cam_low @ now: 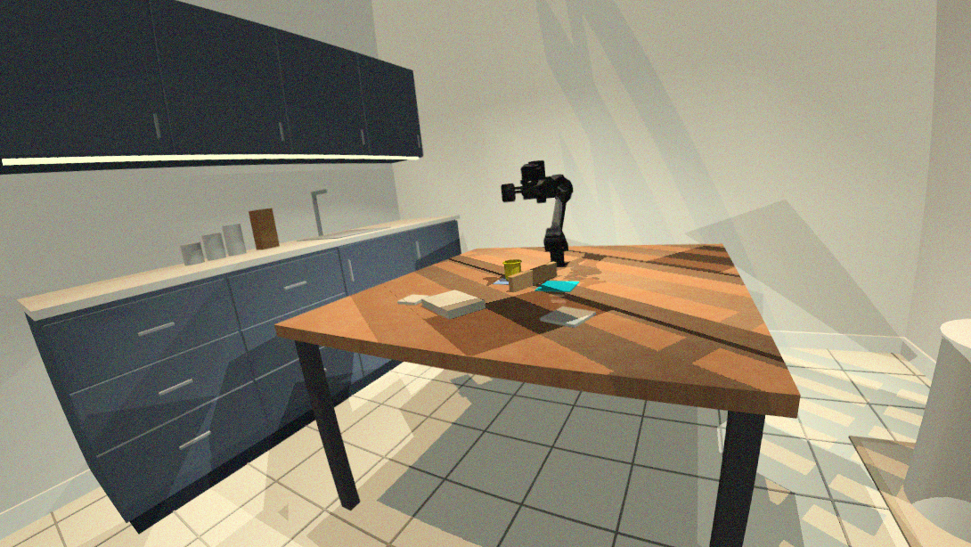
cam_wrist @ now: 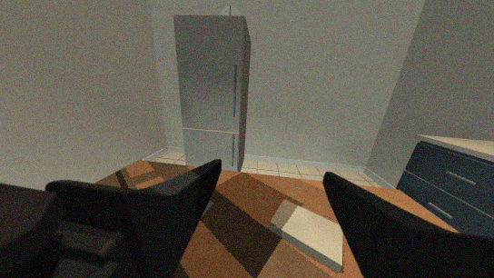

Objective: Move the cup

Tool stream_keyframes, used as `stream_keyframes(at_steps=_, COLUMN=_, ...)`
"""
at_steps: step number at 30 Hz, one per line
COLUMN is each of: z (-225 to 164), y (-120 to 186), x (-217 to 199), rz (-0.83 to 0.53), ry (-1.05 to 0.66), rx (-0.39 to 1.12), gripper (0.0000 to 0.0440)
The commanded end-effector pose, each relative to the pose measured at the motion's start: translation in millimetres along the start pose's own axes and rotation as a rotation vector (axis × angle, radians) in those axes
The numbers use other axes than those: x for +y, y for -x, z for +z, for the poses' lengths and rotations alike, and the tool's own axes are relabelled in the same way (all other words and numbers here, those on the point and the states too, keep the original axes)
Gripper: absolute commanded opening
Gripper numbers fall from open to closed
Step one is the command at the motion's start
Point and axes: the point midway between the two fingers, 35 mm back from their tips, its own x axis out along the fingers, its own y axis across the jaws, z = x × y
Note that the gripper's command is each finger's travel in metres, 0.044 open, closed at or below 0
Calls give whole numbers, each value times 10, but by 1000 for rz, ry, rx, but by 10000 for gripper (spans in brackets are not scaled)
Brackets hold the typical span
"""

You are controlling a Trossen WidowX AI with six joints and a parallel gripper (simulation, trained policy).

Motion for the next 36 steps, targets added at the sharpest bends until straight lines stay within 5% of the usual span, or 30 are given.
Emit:
stream_keyframes(at_steps=1, z=-14, y=1, x=3, rz=0, ry=-4, rx=7, gripper=374)
stream_keyframes(at_steps=12, z=-233, y=24, x=106, rz=18, ry=-65, rx=141, gripper=93)
stream_keyframes(at_steps=36, z=-577, y=100, x=390, rz=62, ry=-178, rx=523, gripper=89)
